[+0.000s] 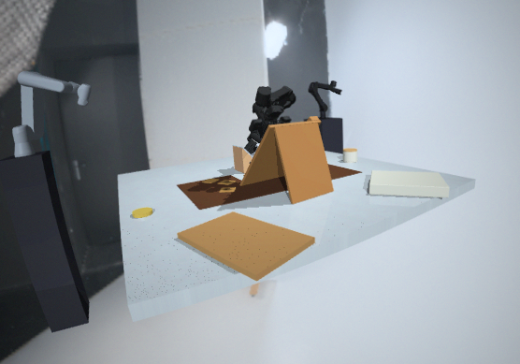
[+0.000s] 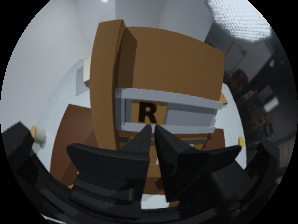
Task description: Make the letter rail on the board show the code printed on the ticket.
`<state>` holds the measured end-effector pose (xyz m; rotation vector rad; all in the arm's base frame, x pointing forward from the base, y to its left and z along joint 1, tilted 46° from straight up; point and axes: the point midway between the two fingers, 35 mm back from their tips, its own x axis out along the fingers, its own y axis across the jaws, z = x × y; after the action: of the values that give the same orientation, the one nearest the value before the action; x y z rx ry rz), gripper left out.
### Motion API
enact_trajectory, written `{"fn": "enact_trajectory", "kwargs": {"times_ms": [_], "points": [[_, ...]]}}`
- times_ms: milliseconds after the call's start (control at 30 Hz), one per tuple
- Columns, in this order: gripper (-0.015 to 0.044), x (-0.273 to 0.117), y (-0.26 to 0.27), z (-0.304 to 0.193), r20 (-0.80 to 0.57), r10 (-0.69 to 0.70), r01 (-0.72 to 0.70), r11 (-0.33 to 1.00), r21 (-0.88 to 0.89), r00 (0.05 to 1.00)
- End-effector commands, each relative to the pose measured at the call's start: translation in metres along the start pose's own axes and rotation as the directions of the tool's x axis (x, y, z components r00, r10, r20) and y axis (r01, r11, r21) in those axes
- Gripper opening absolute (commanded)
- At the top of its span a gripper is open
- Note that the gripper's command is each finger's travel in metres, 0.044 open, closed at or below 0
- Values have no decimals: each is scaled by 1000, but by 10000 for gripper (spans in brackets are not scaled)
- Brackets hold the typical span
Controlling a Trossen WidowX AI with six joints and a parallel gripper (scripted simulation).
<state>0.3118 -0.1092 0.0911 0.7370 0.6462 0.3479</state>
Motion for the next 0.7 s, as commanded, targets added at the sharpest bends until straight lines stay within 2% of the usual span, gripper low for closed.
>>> {"fn": "enact_trajectory", "kwargs": {"times_ms": [0,233,467,667], "points": [[0,0,0,0,0,0,0,1000,0,1000],[0,1,-3,2,-17,-7,7,1000,2,1000],[0,14,-24,20,-224,-58,60,998,3,973],[0,20,-32,26,-426,-57,58,998,-11,903]]}}
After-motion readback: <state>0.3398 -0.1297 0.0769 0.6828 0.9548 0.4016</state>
